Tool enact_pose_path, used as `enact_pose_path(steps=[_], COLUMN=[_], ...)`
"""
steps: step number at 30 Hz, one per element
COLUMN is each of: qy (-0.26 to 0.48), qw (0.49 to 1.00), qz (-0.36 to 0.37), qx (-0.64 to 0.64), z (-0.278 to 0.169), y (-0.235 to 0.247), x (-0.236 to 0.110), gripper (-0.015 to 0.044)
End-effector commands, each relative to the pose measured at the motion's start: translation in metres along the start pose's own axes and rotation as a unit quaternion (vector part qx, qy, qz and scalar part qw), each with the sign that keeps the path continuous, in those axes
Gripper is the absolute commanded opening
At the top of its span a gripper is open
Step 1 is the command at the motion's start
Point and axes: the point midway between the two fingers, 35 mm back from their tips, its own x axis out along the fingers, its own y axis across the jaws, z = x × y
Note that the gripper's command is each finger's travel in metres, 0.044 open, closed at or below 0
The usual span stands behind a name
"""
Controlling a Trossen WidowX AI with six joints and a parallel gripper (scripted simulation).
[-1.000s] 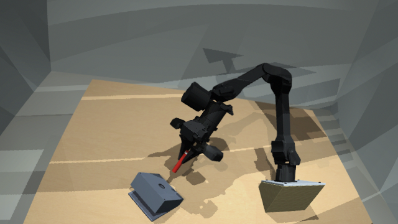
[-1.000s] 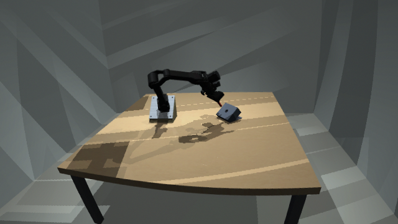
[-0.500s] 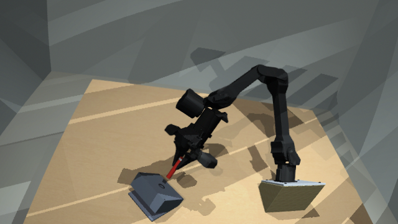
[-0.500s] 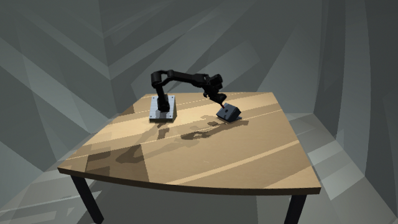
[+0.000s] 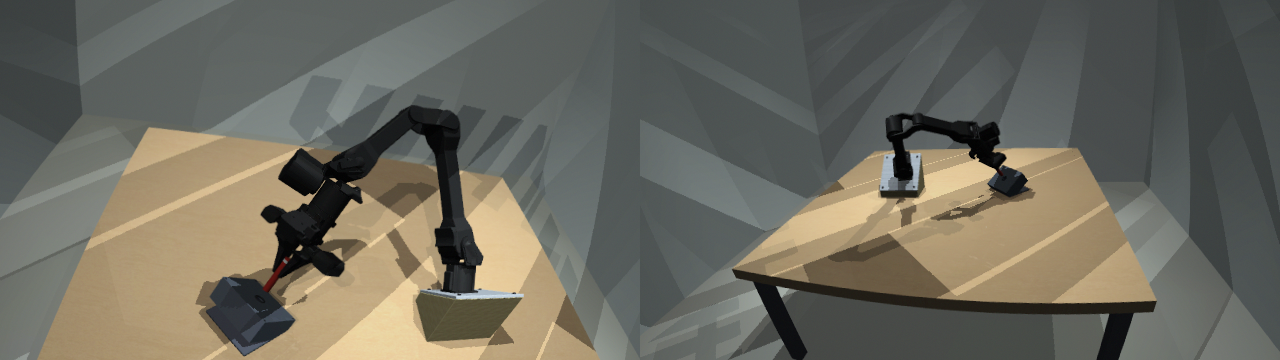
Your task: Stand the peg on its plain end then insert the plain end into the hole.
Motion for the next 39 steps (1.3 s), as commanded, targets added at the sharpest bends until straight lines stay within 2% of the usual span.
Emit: enact_pose_path(steps=[1, 9, 39], qy=[-0.001, -0.001, 0.0], qw=[1.0, 1.0, 1.0], qz=[0.002, 0.002, 0.0], qx=[-0.001, -0.001, 0.0], z=[0.0, 0.0, 0.0], y=[0.001, 0.001, 0.001], x=[0.005, 0.016, 0.021], gripper=[0.0, 0.0, 0.0])
